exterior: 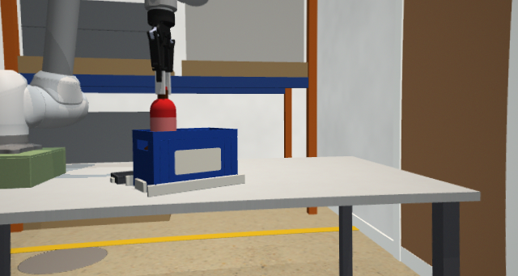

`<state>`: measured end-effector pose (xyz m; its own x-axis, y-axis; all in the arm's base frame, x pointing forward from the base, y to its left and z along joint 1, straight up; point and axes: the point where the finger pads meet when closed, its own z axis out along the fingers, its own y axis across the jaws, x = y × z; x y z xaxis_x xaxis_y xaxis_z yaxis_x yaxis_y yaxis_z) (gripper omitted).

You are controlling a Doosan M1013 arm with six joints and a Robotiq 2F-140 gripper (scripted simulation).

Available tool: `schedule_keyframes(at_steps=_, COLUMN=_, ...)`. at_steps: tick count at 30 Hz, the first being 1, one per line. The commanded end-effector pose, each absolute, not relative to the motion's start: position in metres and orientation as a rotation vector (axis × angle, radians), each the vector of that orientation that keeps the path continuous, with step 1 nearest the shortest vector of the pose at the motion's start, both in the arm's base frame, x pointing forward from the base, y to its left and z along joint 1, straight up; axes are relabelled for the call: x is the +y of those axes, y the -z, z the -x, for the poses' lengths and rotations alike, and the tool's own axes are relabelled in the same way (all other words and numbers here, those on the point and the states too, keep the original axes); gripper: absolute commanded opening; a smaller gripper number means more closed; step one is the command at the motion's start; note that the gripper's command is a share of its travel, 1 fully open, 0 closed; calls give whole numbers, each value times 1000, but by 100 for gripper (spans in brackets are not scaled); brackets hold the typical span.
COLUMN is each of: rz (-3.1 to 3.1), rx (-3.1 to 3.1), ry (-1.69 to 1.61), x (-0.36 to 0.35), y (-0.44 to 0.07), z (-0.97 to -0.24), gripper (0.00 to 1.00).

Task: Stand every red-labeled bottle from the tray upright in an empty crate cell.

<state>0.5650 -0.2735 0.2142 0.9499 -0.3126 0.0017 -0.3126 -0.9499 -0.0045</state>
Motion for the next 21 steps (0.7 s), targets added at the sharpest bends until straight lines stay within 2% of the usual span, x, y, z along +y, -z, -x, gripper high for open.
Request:
schedule_keyframes(at_steps=1, rz=3098, rx=497, ry=4, x=-274, y=-214, z=-565, gripper=0)
schedule_keyframes(at_steps=21, rz=3098, rx=497, ry=4, x=-274, y=-212, z=-565, gripper=0)
